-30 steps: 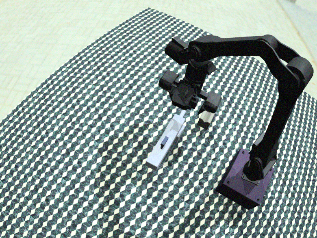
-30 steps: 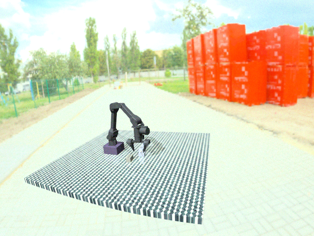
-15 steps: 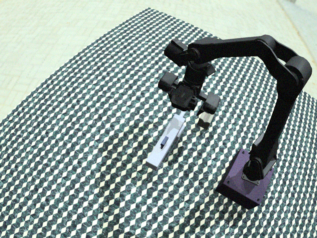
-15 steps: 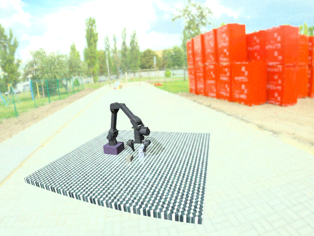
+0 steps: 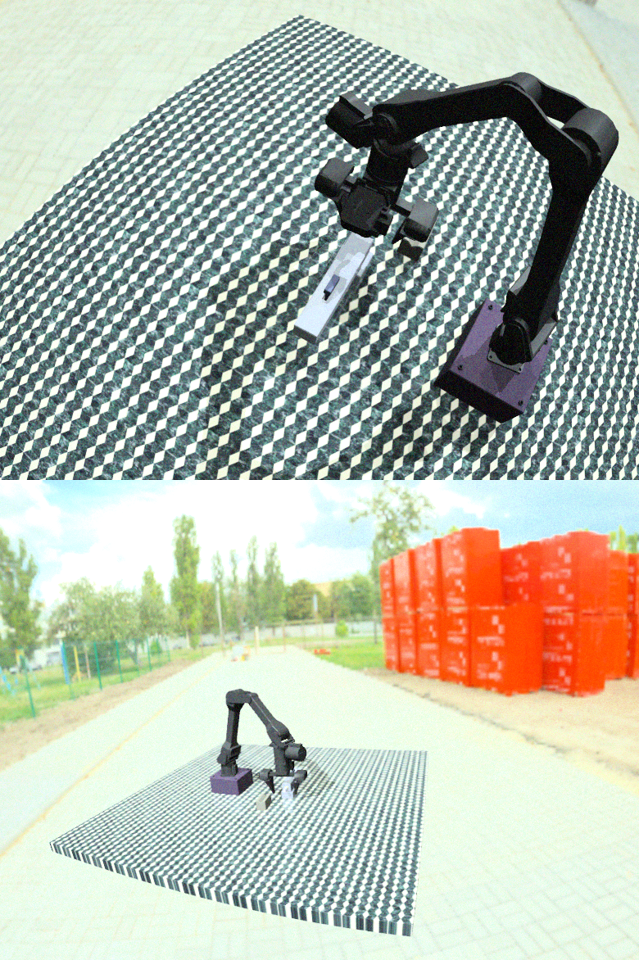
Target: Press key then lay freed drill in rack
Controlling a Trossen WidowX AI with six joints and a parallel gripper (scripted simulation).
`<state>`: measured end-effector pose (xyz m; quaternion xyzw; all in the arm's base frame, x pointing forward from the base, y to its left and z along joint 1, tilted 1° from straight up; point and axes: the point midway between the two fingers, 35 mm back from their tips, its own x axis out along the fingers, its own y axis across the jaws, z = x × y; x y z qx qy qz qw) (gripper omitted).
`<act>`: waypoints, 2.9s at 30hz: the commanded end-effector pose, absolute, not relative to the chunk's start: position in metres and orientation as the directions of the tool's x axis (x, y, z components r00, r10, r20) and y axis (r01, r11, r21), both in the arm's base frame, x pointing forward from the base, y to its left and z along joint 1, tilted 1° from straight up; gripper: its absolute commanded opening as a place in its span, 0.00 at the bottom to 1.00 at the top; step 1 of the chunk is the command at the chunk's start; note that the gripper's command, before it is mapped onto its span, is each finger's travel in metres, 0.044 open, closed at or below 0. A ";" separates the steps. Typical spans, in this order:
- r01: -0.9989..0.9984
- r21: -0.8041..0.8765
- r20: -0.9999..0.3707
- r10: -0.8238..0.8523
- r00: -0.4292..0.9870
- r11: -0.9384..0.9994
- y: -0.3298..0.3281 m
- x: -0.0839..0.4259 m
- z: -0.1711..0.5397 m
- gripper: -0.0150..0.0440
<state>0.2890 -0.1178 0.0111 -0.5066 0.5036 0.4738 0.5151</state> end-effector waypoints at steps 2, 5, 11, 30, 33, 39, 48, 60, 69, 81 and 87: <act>-0.998 -0.045 -0.999 -0.019 0.044 0.044 -0.115 0.289 0.003 1.00; -0.998 -0.045 -0.999 -0.019 0.044 0.044 -0.113 0.289 -0.002 1.00; -0.998 -0.044 -0.999 -0.019 0.044 0.044 -0.111 0.289 -0.010 1.00; -0.998 -0.043 -0.999 -0.021 0.043 0.037 -0.112 0.289 -0.007 0.27; -0.998 -0.043 -0.999 -0.021 0.043 0.037 -0.112 0.289 -0.007 0.25; -0.998 -0.044 -0.999 -0.019 0.044 0.044 -0.118 0.288 -0.007 0.25; -0.998 -0.044 -0.999 -0.020 0.044 0.044 -0.127 0.288 -0.006 0.25; -0.998 -0.045 -0.999 -0.022 0.044 0.044 -0.145 0.288 -0.005 0.25; -0.998 -0.044 -0.999 -0.023 0.044 0.044 -0.159 0.288 -0.004 0.25; -0.998 -0.042 -0.999 -0.021 0.041 0.048 -0.153 0.287 -0.006 0.79; -0.998 -0.044 -0.999 -0.022 0.043 0.044 -0.149 0.287 -0.008 1.00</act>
